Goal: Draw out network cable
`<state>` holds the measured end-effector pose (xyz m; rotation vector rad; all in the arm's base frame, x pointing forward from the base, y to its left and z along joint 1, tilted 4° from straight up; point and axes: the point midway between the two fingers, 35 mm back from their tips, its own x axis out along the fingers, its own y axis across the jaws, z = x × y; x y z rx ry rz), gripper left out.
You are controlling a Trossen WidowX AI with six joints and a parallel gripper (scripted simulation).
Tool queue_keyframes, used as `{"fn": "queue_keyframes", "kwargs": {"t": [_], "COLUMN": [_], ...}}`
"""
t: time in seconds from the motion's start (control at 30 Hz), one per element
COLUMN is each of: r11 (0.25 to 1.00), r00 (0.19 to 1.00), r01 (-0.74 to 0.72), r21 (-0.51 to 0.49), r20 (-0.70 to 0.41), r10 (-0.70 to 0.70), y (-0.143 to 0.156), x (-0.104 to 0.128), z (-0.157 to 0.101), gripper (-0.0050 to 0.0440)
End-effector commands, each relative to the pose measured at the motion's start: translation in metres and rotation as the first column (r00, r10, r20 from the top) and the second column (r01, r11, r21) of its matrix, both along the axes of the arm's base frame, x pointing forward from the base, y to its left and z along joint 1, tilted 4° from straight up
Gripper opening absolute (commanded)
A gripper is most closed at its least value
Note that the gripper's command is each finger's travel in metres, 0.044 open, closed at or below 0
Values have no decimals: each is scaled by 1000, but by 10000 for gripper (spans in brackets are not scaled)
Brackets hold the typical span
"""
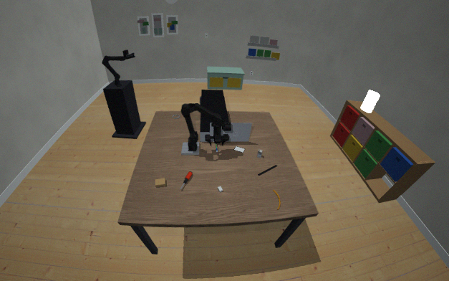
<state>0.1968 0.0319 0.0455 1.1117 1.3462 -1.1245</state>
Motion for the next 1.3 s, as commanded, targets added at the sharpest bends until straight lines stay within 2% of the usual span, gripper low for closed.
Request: {"fn": "queue_keyframes", "kwargs": {"t": [0.0,0.9,1.2,1.27], "r11": [1000,1000,1000,1000], "r00": [1000,1000,1000,1000], "r01": [1,1,0,0], "r21": [-2,-2,0,0], "r20": [1,0,17,17], "r10": [-1,-1,0,0], "y": [1,2,2,2], "x": [0,-3,1,1], "z": [-6,-41,-37,-37], "gripper": [440,440,224,224]}}
